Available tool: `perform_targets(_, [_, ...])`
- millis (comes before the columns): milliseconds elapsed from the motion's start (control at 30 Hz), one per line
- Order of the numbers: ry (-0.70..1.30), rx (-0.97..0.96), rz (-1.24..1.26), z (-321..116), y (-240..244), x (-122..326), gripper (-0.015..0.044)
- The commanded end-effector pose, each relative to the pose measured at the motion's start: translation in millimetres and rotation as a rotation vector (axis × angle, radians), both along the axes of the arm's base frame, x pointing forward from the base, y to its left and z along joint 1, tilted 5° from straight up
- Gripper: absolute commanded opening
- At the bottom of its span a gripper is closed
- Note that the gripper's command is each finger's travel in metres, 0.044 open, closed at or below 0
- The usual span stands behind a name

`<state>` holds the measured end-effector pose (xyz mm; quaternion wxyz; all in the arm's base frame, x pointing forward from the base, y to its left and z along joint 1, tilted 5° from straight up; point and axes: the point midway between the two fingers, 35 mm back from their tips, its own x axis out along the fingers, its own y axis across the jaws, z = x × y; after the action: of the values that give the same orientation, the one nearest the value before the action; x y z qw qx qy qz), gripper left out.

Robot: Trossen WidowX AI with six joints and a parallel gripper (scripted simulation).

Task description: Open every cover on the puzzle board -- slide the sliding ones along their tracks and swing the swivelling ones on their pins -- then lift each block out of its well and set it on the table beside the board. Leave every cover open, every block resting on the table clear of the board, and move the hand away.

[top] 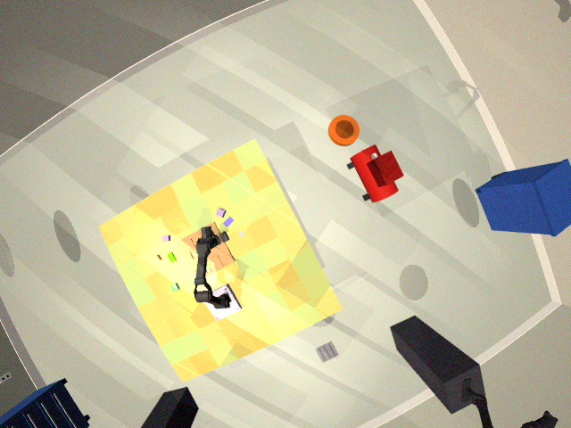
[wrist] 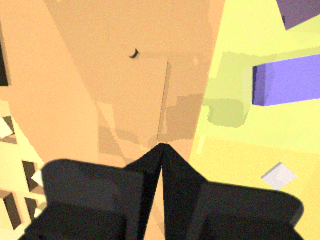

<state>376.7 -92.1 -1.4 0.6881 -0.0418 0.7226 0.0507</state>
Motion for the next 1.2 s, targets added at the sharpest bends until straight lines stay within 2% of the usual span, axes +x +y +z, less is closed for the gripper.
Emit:
perform_targets(0, [0.003,-0.003,-0.002,-5,0,-2,0.0])
perform_targets(1167, [0.004,0.0,-0.002,-8,32,-13,0.0])
